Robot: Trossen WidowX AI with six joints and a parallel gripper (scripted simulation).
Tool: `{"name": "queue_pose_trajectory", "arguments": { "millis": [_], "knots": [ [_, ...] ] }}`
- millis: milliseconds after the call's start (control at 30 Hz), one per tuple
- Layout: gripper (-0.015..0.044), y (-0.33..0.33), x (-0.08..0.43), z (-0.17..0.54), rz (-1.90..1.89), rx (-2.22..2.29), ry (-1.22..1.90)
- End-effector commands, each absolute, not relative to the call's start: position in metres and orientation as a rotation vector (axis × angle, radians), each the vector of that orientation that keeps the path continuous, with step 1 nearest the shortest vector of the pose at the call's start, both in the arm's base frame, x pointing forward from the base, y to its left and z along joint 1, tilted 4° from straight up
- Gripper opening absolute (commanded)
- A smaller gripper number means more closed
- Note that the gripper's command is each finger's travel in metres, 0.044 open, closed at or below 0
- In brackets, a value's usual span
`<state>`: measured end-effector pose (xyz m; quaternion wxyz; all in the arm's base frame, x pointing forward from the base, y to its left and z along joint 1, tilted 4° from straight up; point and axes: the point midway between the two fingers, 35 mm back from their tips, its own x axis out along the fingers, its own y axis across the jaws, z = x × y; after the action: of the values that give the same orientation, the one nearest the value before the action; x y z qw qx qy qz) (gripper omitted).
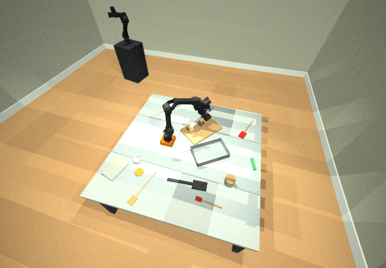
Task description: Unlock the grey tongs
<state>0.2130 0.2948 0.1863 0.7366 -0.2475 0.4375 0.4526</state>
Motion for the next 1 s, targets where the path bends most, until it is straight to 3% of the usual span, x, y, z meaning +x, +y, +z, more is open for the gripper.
{"name": "queue_pose_trajectory", "arguments": {
  "millis": [0,967],
  "knots": [
    [-0.0150,0.2948,0.2129,0.1859,0.979,-0.591,1.012],
    [-0.0150,0.2882,0.2042,0.1838,0.899,-0.833,1.294]
  ]
}}
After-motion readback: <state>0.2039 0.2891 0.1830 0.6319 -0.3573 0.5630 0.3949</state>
